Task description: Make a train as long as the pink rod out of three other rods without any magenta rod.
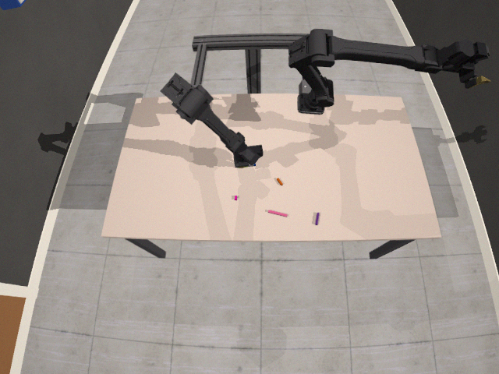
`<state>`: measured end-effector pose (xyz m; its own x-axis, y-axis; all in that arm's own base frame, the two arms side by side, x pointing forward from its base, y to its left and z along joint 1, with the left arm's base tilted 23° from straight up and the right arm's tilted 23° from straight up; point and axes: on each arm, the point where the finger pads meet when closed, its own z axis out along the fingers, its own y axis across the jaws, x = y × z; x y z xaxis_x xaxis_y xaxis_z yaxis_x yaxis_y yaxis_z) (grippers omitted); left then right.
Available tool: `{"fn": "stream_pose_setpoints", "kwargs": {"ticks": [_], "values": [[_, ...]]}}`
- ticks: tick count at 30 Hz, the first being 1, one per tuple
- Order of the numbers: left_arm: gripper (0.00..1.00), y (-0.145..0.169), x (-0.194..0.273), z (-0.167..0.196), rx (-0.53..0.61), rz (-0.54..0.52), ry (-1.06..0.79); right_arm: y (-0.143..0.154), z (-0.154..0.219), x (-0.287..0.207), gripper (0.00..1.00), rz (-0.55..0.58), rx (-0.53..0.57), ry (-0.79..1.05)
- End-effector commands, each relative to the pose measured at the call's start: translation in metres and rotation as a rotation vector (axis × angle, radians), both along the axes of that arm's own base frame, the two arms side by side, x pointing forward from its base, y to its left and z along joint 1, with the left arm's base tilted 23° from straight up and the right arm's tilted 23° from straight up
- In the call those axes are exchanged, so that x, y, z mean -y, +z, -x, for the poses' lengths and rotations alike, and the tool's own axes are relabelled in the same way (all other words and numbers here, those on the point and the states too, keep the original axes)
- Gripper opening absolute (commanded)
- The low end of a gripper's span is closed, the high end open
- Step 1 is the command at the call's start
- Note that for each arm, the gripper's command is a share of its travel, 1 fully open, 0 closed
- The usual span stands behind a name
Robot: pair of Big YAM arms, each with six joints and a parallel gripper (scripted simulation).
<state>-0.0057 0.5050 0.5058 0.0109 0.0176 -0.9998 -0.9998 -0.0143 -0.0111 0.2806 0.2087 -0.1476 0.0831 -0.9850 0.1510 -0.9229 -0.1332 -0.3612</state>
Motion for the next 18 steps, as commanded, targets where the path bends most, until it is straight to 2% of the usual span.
{"fn": "stream_pose_setpoints", "kwargs": {"ticks": [1, 18], "values": [[1.00, 0.0480, 0.0023, 0.0053, -0.013, -0.088, 0.009, -0.0026, 0.0062, -0.0037, 0.04, -0.002, -0.004, 0.007], [1.00, 0.0480, 0.0023, 0.0053, -0.013, -0.088, 0.009, -0.0015, 0.0046, -0.0052, 0.04, -0.008, 0.001, 0.006]]}}
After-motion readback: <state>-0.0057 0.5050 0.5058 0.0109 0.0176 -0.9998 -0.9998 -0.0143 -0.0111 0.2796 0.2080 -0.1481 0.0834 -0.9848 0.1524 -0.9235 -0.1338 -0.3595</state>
